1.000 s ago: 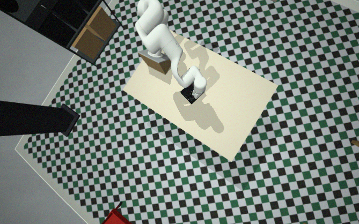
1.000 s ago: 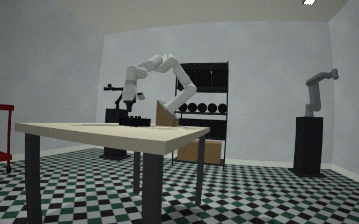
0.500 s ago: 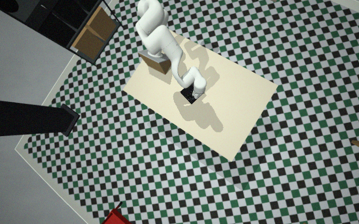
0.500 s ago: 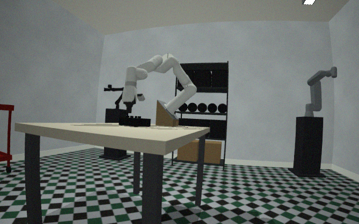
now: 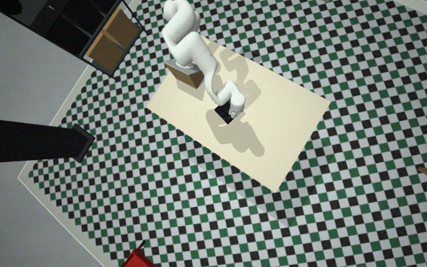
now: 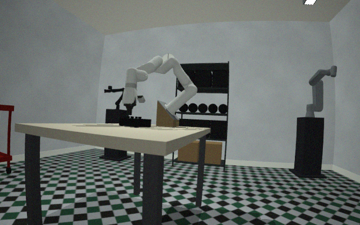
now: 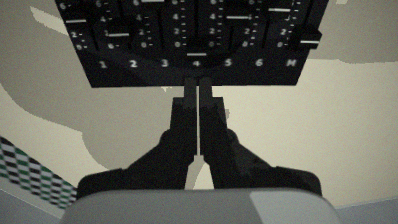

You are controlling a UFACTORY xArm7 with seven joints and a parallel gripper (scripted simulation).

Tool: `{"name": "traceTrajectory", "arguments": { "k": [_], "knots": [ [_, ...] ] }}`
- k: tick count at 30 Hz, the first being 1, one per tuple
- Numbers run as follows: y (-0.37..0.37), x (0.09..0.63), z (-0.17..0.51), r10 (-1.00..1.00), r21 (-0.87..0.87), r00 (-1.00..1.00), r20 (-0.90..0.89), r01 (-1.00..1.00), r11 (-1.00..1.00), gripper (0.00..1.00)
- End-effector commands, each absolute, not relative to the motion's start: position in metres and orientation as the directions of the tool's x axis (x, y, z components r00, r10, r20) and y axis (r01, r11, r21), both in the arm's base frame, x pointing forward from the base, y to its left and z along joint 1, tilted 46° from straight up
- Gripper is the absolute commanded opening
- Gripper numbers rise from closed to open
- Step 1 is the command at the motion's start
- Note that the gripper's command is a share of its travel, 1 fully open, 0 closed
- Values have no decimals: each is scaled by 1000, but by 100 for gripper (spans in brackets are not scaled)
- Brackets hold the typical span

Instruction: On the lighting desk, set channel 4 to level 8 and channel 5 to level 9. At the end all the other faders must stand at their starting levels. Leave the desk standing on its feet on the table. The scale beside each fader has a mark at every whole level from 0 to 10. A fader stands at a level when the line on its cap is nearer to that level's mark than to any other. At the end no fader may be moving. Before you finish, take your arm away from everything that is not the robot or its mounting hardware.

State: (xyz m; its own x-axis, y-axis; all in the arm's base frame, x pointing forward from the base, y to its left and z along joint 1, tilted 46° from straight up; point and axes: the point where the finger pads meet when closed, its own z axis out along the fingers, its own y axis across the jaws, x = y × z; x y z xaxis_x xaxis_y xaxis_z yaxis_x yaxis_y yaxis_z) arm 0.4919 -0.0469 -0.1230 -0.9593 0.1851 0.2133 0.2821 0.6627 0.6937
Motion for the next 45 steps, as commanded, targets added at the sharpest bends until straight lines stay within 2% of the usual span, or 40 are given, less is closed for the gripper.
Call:
{"name": "traceTrajectory", "arguments": {
  "k": [1, 45],
  "knots": [
    [-48, 493, -123, 189, 693, -959, 210, 282, 664, 0],
    [-45, 493, -126, 189, 693, -959, 210, 282, 664, 0]
  ]
}}
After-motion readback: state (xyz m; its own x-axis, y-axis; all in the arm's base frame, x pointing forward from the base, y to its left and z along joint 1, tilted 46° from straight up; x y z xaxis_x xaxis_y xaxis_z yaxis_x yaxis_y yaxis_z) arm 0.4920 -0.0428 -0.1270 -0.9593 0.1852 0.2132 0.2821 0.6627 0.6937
